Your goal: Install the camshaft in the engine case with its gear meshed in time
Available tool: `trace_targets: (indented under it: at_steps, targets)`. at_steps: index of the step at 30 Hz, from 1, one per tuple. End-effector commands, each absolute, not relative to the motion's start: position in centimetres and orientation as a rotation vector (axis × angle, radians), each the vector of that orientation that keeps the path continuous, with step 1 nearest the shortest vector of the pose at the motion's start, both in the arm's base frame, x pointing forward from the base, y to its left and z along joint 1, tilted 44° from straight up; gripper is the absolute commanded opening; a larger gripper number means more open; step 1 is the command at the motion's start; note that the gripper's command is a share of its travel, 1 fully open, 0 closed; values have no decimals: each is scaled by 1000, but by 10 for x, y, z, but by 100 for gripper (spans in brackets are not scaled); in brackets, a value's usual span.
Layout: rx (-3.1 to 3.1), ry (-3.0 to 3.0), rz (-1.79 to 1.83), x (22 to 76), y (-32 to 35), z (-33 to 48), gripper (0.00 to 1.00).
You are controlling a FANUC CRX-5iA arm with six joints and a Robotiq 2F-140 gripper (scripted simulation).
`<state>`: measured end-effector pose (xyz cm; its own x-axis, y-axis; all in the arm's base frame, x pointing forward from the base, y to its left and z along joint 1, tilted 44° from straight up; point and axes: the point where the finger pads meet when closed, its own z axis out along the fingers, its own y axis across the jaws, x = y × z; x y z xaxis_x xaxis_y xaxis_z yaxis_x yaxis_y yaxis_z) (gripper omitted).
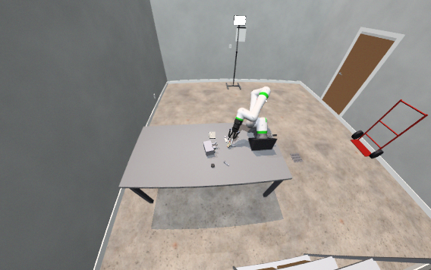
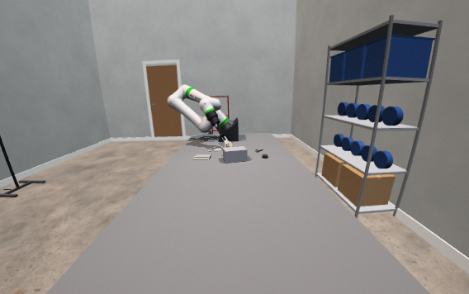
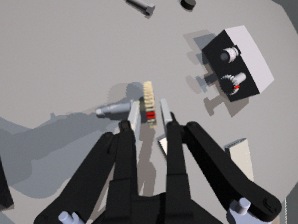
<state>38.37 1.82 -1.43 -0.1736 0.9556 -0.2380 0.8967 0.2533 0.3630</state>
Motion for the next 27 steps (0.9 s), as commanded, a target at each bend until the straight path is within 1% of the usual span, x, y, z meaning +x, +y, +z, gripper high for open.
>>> trace_targets:
  at_steps: [1, 6, 7, 27]
  targets:
    - [1685, 2120, 195, 384, 19, -14, 29]
    - [1685, 2120, 195, 384, 19, -14, 29]
    - [1685, 2120, 195, 384, 19, -14, 14]
    - [1685, 2120, 195, 384, 19, -14, 14]
